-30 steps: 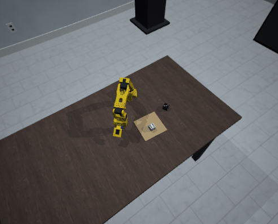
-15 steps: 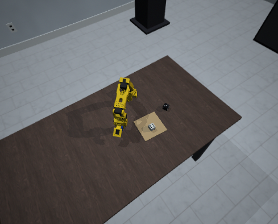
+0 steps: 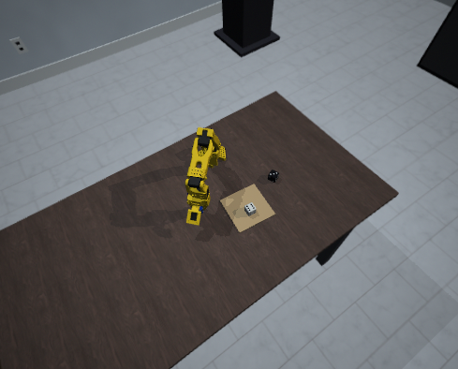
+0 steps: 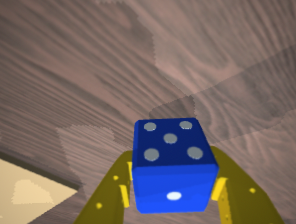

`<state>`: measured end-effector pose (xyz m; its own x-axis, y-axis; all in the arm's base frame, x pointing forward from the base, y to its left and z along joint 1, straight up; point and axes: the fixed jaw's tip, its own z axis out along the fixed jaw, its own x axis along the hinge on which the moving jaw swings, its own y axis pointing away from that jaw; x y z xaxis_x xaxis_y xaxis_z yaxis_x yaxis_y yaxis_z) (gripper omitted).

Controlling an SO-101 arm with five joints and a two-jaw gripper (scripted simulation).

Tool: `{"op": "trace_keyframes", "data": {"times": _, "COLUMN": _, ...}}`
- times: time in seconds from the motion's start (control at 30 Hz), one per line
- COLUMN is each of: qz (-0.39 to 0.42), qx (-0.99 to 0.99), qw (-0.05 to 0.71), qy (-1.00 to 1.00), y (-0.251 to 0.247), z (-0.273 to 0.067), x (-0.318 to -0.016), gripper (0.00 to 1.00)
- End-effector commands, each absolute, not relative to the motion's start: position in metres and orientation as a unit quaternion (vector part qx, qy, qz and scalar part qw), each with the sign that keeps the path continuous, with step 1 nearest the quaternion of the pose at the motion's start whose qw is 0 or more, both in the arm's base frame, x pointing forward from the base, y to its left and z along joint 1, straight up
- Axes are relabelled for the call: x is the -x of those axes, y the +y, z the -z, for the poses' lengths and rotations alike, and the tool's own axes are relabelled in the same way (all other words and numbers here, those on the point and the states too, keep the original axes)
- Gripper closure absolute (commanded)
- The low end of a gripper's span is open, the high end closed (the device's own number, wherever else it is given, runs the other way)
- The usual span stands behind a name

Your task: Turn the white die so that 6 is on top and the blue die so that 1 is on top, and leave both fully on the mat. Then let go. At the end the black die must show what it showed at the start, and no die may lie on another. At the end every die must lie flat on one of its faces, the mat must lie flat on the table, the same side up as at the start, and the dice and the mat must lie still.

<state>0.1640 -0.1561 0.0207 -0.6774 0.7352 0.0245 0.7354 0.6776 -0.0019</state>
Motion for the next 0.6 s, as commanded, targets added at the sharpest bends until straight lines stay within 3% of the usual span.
{"op": "trace_keyframes", "data": {"times": 0.0, "qz": -0.008, "qx": 0.404, "qw": -0.020, "qy": -0.915, "y": -0.163, "z": -0.044, "x": -0.170, "gripper": 1.00}}
{"op": "trace_keyframes", "data": {"times": 0.57, "qz": -0.008, "qx": 0.404, "qw": -0.020, "qy": -0.915, "y": -0.158, "z": -0.072, "x": -0.170, "gripper": 1.00}}
